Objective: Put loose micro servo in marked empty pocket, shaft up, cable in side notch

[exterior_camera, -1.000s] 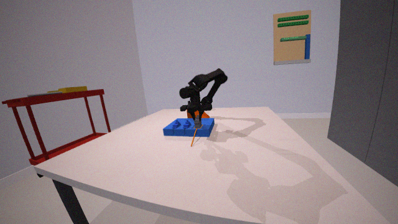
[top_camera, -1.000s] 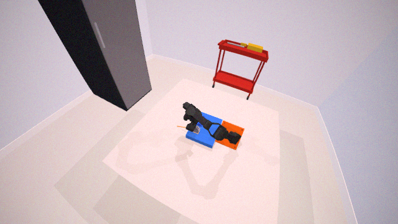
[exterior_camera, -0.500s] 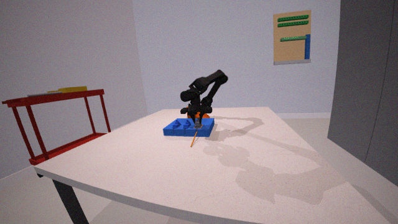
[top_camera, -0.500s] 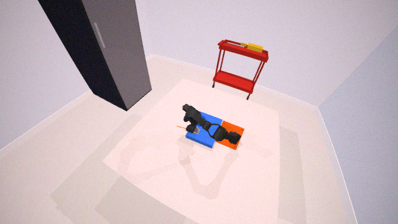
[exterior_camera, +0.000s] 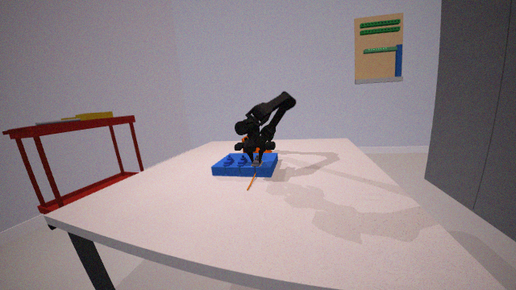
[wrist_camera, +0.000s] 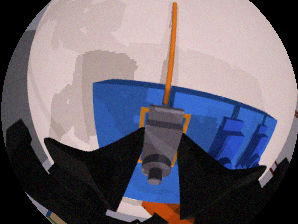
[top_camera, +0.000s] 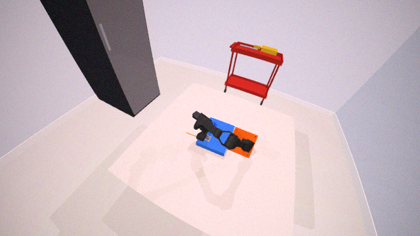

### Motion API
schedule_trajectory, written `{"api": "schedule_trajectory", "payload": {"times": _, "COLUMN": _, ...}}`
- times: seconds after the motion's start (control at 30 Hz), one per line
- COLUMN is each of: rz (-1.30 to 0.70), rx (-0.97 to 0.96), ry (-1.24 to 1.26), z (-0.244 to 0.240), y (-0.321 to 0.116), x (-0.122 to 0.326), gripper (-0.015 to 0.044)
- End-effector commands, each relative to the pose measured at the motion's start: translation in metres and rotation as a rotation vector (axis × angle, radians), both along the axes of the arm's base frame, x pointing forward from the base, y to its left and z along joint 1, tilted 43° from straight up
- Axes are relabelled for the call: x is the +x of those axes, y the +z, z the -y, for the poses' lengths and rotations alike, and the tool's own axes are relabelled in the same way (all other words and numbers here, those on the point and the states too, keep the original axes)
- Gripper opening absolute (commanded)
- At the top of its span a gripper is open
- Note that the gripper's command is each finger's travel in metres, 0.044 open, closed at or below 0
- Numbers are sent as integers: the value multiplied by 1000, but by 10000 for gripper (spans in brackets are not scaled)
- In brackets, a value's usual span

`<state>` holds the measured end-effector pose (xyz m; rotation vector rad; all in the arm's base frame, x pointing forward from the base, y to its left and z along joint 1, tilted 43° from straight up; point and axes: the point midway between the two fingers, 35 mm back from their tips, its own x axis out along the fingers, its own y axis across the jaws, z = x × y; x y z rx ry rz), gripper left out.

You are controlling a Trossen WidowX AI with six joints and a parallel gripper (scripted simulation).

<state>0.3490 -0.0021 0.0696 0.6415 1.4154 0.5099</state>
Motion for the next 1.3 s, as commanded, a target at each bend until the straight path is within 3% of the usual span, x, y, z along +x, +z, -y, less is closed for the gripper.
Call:
{"api": "schedule_trajectory", "payload": {"times": 0.0, "rz": 1, "rx": 1, "ry": -7, "z": 0, "y": 0, "x": 0, "gripper": 79}}
{"api": "schedule_trajectory", "payload": {"times": 0.13, "rz": 1, "rx": 1, "ry": -7, "z": 0, "y": 0, "x": 0, "gripper": 184}}
{"api": "schedule_trajectory", "payload": {"times": 0.57, "rz": 0, "rx": 0, "ry": -7, "z": 22, "y": 26, "x": -6, "gripper": 188}}
{"api": "schedule_trajectory", "payload": {"times": 0.7, "rz": -3, "rx": -4, "ry": -13, "z": 33, "y": 34, "x": -29, "gripper": 293}}
{"api": "schedule_trajectory", "payload": {"times": 0.9, "rz": -8, "rx": -3, "ry": -8, "z": 55, "y": 64, "x": -109, "gripper": 440}}
{"api": "schedule_trajectory", "payload": {"times": 1.27, "rz": 9, "rx": -25, "ry": -42, "z": 66, "y": 78, "x": -118, "gripper": 440}}
